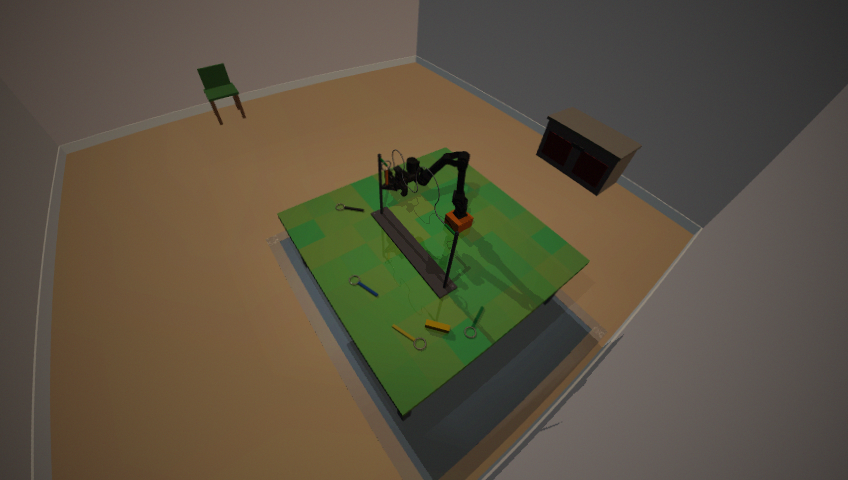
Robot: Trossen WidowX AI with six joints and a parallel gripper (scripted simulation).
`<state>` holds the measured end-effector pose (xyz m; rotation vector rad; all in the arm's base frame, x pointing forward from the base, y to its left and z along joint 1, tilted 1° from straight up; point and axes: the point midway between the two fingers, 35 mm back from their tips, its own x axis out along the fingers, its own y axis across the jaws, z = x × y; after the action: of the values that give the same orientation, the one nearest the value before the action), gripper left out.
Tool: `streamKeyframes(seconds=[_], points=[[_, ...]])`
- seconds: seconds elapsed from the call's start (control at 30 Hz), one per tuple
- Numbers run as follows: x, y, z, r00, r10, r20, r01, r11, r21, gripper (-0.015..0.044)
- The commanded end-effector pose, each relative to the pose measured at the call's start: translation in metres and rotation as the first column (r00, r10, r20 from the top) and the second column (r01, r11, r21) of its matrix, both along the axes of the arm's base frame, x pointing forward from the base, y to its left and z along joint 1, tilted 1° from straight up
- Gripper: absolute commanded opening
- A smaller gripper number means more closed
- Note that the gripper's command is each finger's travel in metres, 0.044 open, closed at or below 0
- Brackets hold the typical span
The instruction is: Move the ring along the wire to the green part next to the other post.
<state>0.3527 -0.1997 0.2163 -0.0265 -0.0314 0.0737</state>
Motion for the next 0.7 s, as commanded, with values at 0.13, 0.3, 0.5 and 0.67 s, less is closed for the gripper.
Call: streamKeyframes(seconds=[0.13, 0.3, 0.5, 0.67], points=[[-0.001, 0.010, 0.002, 1.000, -0.001, 0.004, 0.001, 1.000, -0.005, -0.0150], [-0.001, 0.016, 0.002, 1.000, 0.000, 0.003, 0.000, 1.000, 0.002, -0.0150], [-0.001, 0.024, 0.002, 1.000, 0.002, 0.002, -0.002, 1.000, 0.021, -0.0150], [-0.002, 0.033, 0.001, 1.000, 0.003, 0.000, -0.003, 0.999, 0.051, -0.0150]])
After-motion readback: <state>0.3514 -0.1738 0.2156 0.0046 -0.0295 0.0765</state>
